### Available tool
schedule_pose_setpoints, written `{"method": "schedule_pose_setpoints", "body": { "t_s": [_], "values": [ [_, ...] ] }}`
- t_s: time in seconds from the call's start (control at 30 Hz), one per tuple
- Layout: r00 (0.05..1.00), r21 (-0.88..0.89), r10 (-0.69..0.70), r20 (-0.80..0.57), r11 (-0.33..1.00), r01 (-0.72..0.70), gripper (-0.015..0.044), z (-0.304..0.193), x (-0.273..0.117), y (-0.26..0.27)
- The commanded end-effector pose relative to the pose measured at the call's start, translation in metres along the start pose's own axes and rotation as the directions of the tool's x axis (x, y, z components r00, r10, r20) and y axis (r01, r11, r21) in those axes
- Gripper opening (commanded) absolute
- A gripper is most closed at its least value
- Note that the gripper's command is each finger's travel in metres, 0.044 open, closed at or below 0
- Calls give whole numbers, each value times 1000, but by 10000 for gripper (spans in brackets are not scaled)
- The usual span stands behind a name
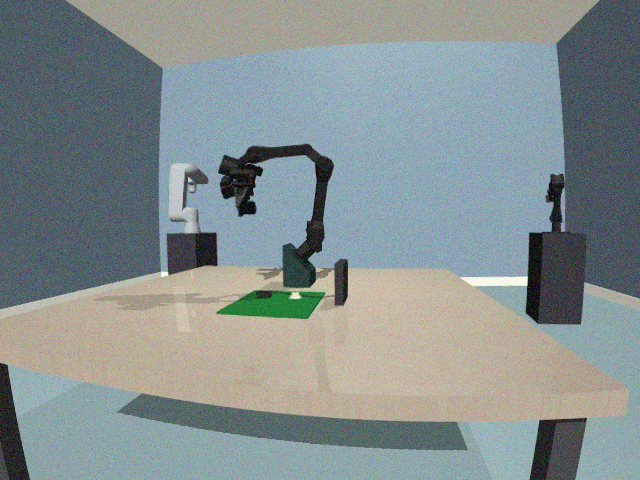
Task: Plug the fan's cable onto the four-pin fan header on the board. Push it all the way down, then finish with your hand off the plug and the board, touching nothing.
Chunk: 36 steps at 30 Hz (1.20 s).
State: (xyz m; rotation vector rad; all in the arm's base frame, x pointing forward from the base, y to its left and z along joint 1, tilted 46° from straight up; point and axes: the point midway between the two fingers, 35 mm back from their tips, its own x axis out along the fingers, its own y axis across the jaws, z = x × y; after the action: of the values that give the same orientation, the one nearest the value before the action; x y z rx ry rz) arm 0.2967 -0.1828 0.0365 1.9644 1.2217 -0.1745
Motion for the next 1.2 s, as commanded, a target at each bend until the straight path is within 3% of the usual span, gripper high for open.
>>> {"method": "schedule_pose_setpoints", "body": {
  "t_s": [0.0, 0.3, 1.17],
  "values": [
    [967, 16, -222, -123, 974, 226, 210, -20, 66, -18],
    [726, -61, -630, -276, 765, 641, 210, -73, 168, -80],
    [720, -63, -635, -279, 760, 647, 210, -76, 205, -112]
  ]
}}
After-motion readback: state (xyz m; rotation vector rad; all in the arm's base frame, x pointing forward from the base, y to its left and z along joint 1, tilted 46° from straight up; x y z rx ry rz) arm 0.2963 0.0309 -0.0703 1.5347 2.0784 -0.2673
